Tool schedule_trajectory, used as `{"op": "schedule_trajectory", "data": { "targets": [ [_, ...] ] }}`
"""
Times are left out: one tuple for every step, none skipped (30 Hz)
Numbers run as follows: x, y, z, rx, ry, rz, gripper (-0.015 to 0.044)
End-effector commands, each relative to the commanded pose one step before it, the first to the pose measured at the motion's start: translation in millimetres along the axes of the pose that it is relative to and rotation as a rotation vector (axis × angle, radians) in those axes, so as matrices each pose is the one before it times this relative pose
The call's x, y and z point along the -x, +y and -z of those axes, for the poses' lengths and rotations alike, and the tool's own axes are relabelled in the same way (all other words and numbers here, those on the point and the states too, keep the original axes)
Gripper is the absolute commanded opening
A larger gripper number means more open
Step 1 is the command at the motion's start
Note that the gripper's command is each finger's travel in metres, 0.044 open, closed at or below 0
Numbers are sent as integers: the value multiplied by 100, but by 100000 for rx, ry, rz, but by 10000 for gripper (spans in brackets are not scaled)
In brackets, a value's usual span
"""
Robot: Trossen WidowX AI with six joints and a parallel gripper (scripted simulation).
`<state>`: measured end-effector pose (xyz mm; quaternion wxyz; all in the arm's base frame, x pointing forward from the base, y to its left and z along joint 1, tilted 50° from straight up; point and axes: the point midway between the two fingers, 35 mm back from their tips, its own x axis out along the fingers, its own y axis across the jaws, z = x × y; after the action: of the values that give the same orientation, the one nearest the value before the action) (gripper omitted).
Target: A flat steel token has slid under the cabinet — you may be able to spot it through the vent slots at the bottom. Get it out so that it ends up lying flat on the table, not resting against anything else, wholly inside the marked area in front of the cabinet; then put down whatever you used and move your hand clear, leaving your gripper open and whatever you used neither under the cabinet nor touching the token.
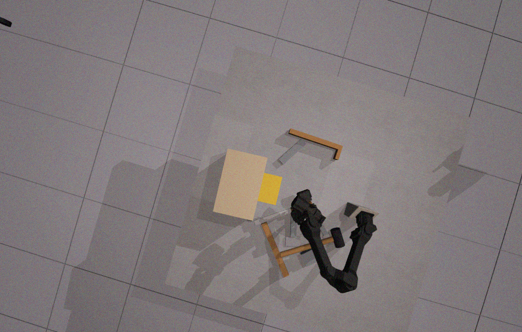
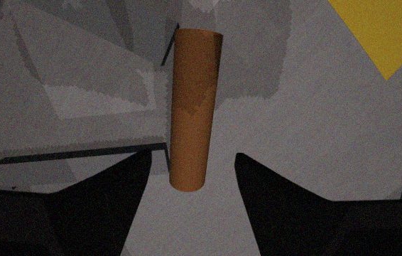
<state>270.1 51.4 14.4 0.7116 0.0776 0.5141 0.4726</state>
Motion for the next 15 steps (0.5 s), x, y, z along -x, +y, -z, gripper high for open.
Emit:
{"op": "schedule_trajectory", "data": {
  "targets": [
    [-870, 89, 297, -1621, 188, -1020, 270],
    [-165, -3, -1, -1, 1, 5, 270],
    [-165, -2, -1, -1, 0, 3, 270],
    [-164, -1, -1, -1, -2, 1, 270],
    [-164, 1, 0, 0, -3, -1, 270],
    [-163, 2, 0, 0, -4, -4, 270],
    [-163, 3, 1, 0, -5, -6, 270],
    [-163, 4, 1, 0, -6, -8, 270],
    [-162, 6, 2, 1, -7, -10, 270],
    [-162, 7, 2, 1, -8, -12, 270],
    [-162, 8, 2, 1, -9, -15, 270],
    [-161, 9, 3, 1, -10, -17, 270],
    [-161, 10, 3, 1, -11, -19, 270],
    [-160, 12, 4, 1, -12, -21, 270],
    [-160, 13, 4, 2, -13, -24, 270]
  ]
}}
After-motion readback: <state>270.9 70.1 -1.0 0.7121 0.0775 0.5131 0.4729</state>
